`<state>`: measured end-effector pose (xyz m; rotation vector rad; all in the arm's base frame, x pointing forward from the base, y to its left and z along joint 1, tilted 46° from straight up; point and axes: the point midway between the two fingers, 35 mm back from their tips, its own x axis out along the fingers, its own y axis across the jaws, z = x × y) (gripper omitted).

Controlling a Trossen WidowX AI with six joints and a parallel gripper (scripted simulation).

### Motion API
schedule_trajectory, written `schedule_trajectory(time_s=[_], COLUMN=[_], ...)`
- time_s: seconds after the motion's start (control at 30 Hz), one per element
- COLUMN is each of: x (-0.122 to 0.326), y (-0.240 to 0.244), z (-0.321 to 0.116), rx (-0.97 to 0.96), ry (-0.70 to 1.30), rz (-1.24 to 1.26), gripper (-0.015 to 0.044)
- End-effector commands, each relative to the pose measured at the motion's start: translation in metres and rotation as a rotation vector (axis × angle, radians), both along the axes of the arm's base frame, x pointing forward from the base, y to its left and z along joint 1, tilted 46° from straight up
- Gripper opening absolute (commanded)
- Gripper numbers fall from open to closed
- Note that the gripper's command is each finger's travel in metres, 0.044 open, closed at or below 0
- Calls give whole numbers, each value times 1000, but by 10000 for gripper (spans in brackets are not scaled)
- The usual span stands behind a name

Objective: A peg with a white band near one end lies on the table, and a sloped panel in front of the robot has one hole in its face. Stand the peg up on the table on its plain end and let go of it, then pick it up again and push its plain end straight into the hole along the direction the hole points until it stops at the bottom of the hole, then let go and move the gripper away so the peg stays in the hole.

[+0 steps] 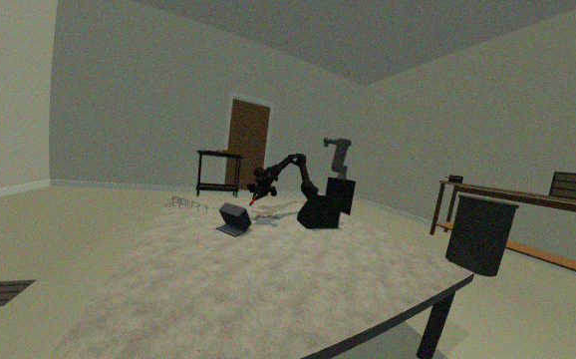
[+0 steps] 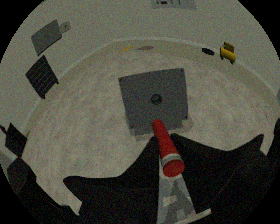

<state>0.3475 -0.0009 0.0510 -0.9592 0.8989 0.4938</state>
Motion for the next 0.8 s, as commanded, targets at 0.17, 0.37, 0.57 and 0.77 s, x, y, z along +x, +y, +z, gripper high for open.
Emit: schedule_trajectory(time_s=[0.17, 0.37, 0.57, 0.77], x=[10, 15, 21, 27], y=[2, 3, 4, 4], z=[-7, -11, -15, -20], rx=[6, 8, 11, 13], ry=[-12, -23, -33, -44], rz=[20, 30, 41, 51], gripper=[0, 0, 0, 0])
